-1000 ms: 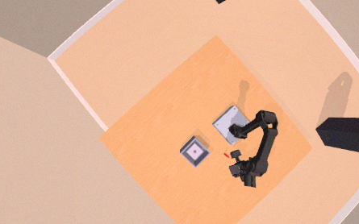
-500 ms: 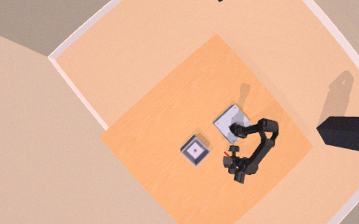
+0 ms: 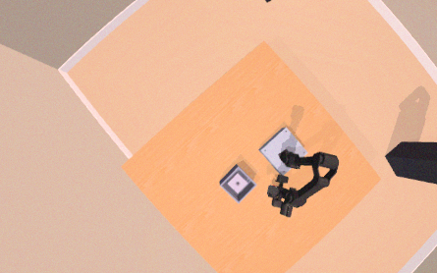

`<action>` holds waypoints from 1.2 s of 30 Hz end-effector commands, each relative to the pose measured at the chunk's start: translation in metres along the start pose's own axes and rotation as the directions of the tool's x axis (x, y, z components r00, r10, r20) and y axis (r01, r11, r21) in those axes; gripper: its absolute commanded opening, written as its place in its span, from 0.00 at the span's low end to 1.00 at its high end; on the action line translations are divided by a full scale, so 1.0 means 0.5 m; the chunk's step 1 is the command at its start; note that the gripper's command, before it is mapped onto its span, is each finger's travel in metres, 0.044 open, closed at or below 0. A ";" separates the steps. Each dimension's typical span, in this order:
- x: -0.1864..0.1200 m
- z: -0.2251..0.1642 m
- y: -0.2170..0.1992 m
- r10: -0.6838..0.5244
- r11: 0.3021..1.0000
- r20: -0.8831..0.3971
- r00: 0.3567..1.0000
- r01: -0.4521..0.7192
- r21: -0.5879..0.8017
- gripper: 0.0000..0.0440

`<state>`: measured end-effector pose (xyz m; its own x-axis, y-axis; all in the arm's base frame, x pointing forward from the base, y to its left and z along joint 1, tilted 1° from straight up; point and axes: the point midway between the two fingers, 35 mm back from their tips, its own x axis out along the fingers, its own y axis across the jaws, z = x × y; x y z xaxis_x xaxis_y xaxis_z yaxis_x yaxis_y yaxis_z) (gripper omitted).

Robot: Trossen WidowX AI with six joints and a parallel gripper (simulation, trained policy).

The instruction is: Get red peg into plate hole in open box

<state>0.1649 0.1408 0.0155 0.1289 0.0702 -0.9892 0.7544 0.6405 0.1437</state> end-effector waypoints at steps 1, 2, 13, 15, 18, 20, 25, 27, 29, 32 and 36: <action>0.028 -0.002 -0.012 -0.011 0.999 0.000 1.000 0.011 0.041 0.92; 0.032 -0.003 -0.015 -0.014 0.999 -0.003 1.000 0.015 0.051 0.87; 0.038 -0.010 -0.020 -0.047 0.993 -0.070 0.996 0.054 0.101 0.23; 0.037 -0.009 -0.017 -0.048 0.993 -0.083 0.995 0.057 0.103 0.11; 0.035 -0.006 -0.014 -0.054 0.992 -0.100 0.994 0.065 0.108 0.00; 0.025 0.002 -0.004 -0.038 0.995 -0.077 0.996 0.045 0.093 0.00; -0.003 0.021 0.013 -0.009 0.999 -0.028 1.000 0.010 0.052 0.00; -0.016 0.029 0.018 0.000 0.999 -0.009 1.000 0.000 0.034 0.00; -0.029 0.038 0.024 0.009 1.000 0.010 1.000 -0.010 0.017 0.00; -0.051 0.053 0.034 0.025 1.000 0.039 0.999 -0.024 -0.008 0.00; -0.083 0.075 0.051 0.047 0.998 0.077 0.996 -0.045 -0.033 0.00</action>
<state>0.1927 0.1279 0.0453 0.1702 0.0467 -0.9843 0.7444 0.6484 0.1595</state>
